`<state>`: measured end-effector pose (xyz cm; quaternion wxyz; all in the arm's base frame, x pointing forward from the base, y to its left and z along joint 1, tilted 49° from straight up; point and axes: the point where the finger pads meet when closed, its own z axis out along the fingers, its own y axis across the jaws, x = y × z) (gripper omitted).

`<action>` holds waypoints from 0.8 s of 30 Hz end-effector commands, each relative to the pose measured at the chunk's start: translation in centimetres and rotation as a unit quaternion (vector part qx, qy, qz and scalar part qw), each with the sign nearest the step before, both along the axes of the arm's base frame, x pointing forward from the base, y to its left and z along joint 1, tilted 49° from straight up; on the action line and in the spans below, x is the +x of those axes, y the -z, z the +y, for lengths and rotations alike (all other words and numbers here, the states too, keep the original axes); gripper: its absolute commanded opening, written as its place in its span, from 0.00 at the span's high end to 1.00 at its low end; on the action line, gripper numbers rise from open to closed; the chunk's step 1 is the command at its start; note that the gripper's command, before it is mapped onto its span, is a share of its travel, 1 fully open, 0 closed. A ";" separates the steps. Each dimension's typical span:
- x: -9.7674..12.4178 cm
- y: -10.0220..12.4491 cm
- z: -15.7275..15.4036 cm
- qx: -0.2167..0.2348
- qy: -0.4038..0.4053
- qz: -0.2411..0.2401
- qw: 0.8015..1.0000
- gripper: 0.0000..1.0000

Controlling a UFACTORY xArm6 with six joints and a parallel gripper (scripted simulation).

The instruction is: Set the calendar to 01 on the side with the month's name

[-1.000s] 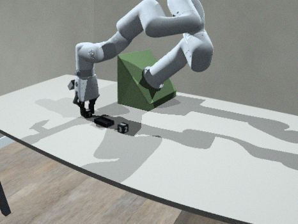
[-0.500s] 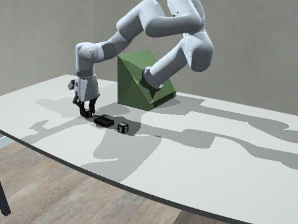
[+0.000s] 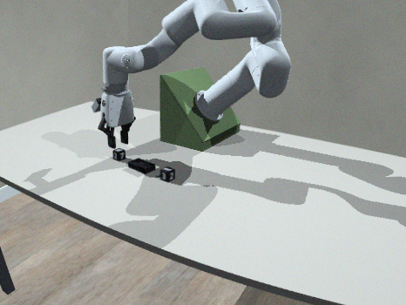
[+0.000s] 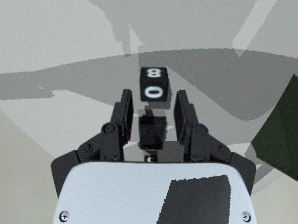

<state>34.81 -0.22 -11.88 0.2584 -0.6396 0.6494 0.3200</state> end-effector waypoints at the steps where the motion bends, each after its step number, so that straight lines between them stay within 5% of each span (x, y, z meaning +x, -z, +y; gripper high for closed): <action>1: 0.3 -1.7 -1.9 0.000 0.000 -0.001 1.000 0.53; 15: 0.5 -3.8 -4.2 0.000 0.000 -0.001 1.000 0.53; 16: 0.5 -3.8 -4.2 0.000 0.000 -0.001 1.000 0.00; 24: 0.5 -3.8 -4.2 0.000 0.000 -0.001 1.000 0.00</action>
